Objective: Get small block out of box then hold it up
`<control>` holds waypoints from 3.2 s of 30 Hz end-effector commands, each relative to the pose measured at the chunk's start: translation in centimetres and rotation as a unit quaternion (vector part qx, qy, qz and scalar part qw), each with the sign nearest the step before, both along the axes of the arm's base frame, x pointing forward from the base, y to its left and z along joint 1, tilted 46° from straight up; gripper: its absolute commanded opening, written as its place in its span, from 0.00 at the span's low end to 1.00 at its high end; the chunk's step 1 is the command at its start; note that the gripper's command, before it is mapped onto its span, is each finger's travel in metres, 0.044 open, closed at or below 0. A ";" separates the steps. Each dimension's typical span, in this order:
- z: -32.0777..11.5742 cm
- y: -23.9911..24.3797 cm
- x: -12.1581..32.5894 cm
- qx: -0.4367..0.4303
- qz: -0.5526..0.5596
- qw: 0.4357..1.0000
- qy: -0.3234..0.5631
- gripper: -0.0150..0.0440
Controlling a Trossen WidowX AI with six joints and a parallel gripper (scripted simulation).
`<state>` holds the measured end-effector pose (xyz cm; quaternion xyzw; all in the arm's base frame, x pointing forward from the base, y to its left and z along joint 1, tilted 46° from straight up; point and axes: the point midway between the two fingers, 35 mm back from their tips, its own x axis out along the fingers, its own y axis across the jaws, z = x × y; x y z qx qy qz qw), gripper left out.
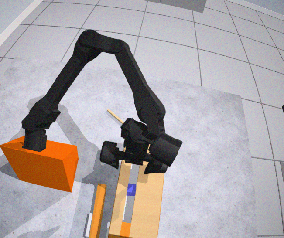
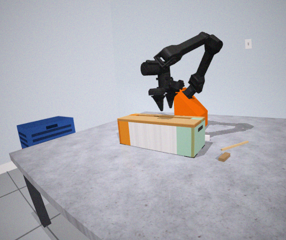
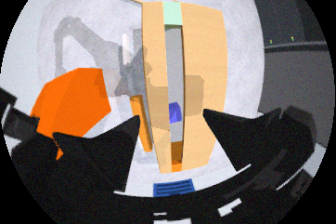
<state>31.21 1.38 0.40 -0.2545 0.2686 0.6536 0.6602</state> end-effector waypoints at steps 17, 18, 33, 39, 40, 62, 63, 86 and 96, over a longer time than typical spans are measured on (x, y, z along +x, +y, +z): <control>-3.6 -3.3 -2.1 0.044 -0.472 0.637 0.608 0.93; -3.8 -3.5 -2.2 0.044 -0.491 0.589 0.640 0.93; -6.1 -5.4 -3.9 0.006 -0.560 0.007 0.828 0.93; -6.1 -5.4 -3.9 0.005 -0.560 0.002 0.829 0.93; -6.1 -5.4 -3.9 0.005 -0.560 0.002 0.829 0.93; -7.3 -4.2 -3.8 0.005 -0.561 0.001 0.828 0.93; -7.5 -4.1 -3.8 0.005 -0.561 0.001 0.828 0.93; -10.1 -1.3 -3.7 0.005 -0.561 0.001 0.828 0.93; -11.2 -0.1 -3.9 0.005 -0.560 0.002 0.829 0.93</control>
